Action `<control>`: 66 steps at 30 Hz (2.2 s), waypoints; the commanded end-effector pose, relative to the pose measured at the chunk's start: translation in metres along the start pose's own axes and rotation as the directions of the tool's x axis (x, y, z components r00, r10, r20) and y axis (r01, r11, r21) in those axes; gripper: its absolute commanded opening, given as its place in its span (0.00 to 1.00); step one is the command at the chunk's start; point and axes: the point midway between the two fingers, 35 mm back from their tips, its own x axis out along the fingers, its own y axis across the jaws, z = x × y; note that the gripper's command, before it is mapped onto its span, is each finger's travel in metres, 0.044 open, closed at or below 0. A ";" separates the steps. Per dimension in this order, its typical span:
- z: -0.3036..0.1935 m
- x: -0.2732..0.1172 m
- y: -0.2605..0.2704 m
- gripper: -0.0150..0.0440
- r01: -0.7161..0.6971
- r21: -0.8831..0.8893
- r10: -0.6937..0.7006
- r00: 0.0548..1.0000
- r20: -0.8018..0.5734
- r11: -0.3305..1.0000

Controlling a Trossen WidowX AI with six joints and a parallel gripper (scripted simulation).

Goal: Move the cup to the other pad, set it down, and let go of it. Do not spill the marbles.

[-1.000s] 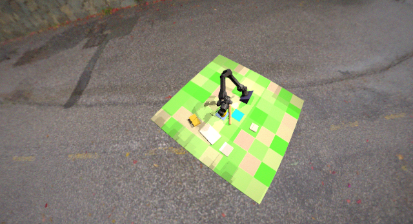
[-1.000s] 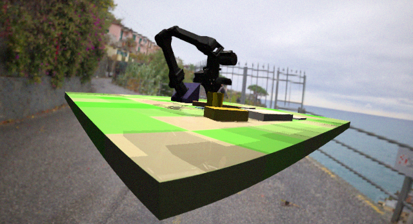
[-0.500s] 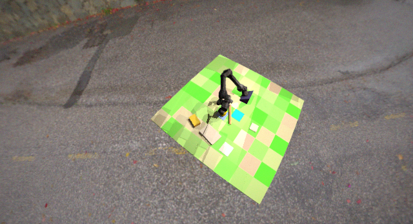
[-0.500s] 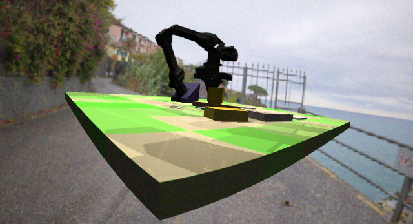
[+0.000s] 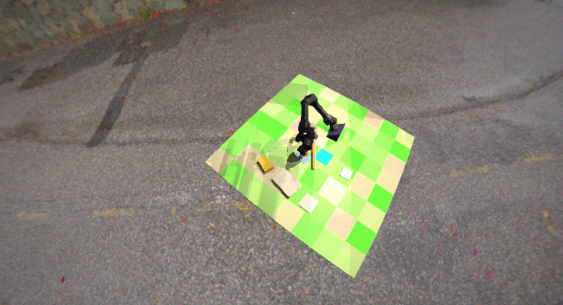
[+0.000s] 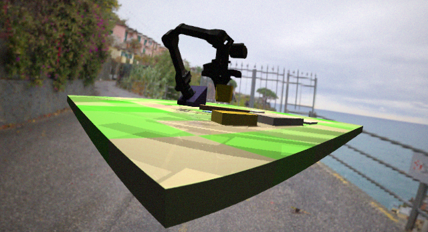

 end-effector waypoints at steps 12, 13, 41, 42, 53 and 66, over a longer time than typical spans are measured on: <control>-0.004 0.000 -0.002 0.25 0.000 -0.002 0.000 1.000 -0.002 1.000; -0.006 0.000 -0.004 0.25 0.000 -0.002 0.000 1.000 -0.002 1.000; -0.070 -0.005 -0.046 0.25 0.006 -0.001 -0.006 1.000 -0.009 1.000; -0.073 -0.006 -0.048 0.25 0.006 -0.001 -0.006 1.000 -0.009 1.000; -0.096 -0.007 -0.064 0.25 0.006 -0.001 -0.006 1.000 -0.010 1.000; -0.123 -0.007 -0.084 0.25 0.007 -0.001 -0.007 1.000 -0.011 1.000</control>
